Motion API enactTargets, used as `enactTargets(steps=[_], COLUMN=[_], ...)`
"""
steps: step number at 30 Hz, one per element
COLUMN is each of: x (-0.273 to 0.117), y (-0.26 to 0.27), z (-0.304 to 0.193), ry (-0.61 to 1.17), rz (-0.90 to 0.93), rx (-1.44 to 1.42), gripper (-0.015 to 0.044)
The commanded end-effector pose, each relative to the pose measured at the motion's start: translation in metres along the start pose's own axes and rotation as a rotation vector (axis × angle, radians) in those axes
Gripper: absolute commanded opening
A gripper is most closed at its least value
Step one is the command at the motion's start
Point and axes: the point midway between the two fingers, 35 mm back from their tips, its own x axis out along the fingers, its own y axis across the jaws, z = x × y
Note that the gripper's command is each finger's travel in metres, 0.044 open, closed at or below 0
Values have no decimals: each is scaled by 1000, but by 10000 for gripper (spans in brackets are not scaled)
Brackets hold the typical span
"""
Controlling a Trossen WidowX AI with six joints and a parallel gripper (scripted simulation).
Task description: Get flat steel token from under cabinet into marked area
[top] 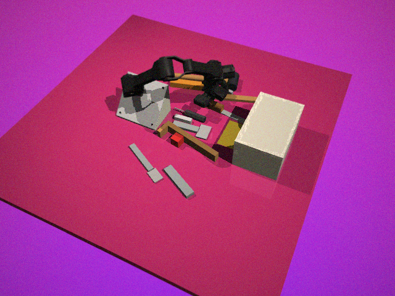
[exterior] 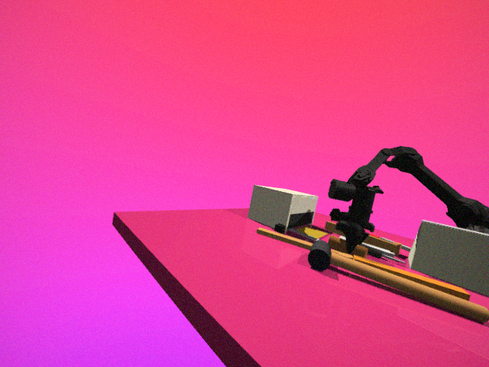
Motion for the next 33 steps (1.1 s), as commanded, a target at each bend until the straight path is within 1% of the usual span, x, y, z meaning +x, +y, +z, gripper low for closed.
enactTargets(steps=[1,33], x=[1,1], y=[0,4], z=[-9,-61], ry=[3,5], rz=[-3,-2], rx=[-2,-3], gripper=[0,0])
